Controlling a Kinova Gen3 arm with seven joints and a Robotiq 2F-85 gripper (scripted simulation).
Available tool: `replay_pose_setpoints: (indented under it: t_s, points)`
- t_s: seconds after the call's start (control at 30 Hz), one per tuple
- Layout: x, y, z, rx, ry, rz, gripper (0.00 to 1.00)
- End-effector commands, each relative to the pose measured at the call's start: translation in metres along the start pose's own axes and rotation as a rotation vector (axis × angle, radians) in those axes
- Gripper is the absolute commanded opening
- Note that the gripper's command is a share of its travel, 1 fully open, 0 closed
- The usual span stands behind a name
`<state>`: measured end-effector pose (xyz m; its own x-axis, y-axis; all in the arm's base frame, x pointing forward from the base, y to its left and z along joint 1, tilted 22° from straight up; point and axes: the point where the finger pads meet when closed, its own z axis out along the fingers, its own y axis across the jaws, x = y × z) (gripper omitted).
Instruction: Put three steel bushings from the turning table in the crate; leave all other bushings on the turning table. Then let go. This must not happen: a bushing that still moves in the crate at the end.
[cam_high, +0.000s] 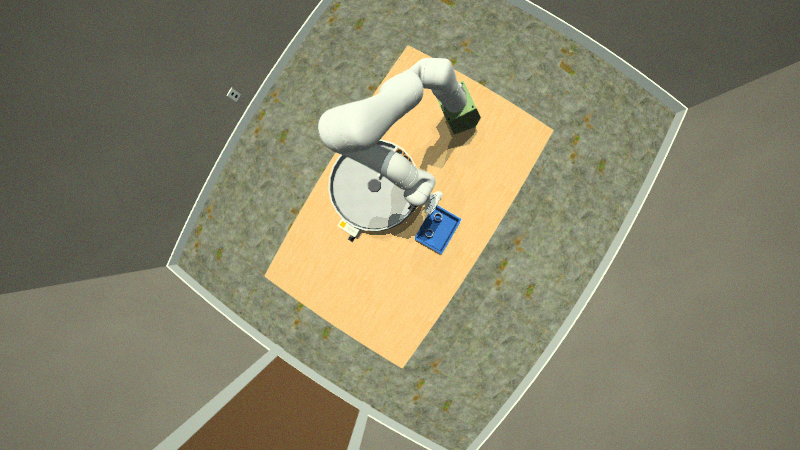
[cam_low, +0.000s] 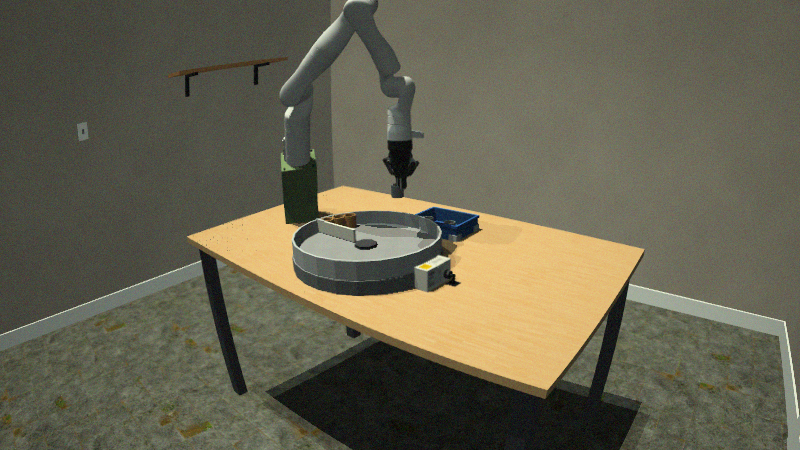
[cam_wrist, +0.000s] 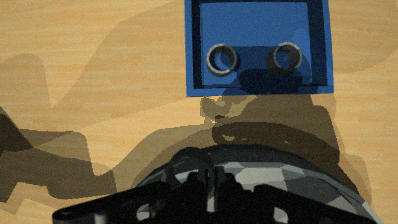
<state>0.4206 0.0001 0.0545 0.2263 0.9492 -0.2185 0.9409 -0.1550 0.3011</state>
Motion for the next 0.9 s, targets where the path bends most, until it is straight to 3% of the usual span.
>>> replay_pose_setpoints:
  t_s: [0.0, 0.13, 0.53, 0.7, 0.87]
  points:
    - [0.01, 0.005, -0.001, -0.001, 0.001, 0.0, 0.0]
    - [0.049, 0.021, -0.001, -0.002, 0.001, 0.0, 0.0]
    - [0.049, 0.021, -0.001, -0.002, 0.001, 0.0, 0.0]
    - [0.097, 0.042, -0.001, -0.003, 0.001, 0.0, 0.0]
    - [0.097, 0.042, -0.001, -0.003, 0.001, 0.0, 0.0]
